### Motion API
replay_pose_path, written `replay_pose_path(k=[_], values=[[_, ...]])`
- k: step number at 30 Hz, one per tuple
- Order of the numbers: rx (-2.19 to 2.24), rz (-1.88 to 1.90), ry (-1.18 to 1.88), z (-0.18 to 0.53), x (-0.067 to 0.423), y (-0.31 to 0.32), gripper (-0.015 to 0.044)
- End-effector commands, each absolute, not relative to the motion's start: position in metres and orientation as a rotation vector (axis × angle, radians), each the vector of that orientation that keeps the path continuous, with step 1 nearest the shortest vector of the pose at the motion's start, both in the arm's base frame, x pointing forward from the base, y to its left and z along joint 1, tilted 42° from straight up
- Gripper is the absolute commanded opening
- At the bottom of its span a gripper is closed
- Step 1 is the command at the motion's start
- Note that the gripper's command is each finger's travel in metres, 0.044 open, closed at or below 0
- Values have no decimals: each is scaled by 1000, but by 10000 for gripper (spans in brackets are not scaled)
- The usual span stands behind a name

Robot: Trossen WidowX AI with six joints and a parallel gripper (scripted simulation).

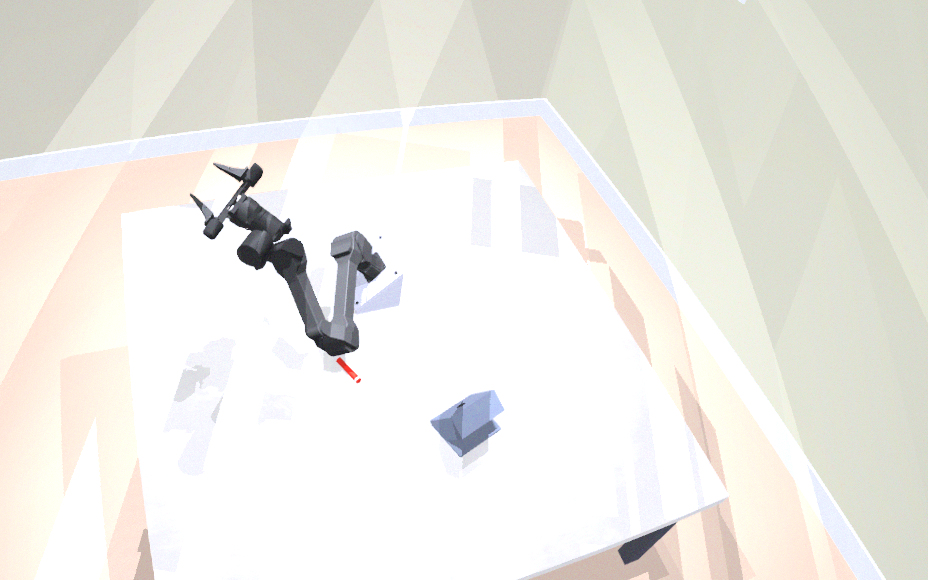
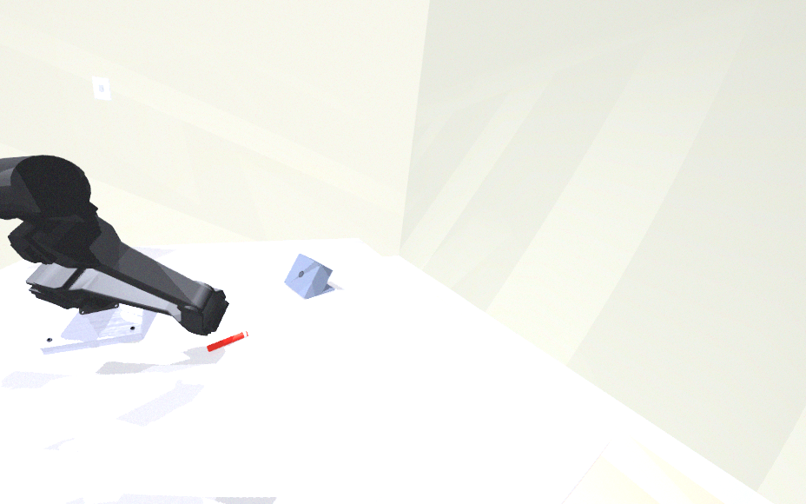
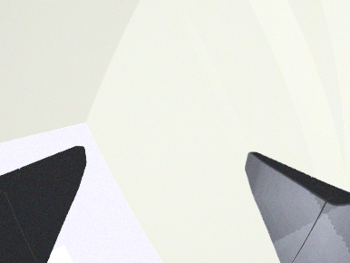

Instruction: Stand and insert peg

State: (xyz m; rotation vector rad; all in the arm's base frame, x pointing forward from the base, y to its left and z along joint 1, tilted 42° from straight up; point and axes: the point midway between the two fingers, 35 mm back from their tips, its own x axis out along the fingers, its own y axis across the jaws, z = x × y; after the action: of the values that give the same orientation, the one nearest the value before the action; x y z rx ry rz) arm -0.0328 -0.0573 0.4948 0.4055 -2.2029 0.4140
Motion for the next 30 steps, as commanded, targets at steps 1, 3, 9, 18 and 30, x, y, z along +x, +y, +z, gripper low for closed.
replay_pose_path(k=[1, 3, 9, 18, 30], values=[[401, 418, -2204, 495, -34, -57, 426], [366, 449, -2214, 495, -40, -51, 440], [201, 590, -2234, 495, -66, -22, 440], [-66, 793, -2199, 488, -92, 30, 440], [-425, 1027, -2024, 468, -102, 106, 440]])
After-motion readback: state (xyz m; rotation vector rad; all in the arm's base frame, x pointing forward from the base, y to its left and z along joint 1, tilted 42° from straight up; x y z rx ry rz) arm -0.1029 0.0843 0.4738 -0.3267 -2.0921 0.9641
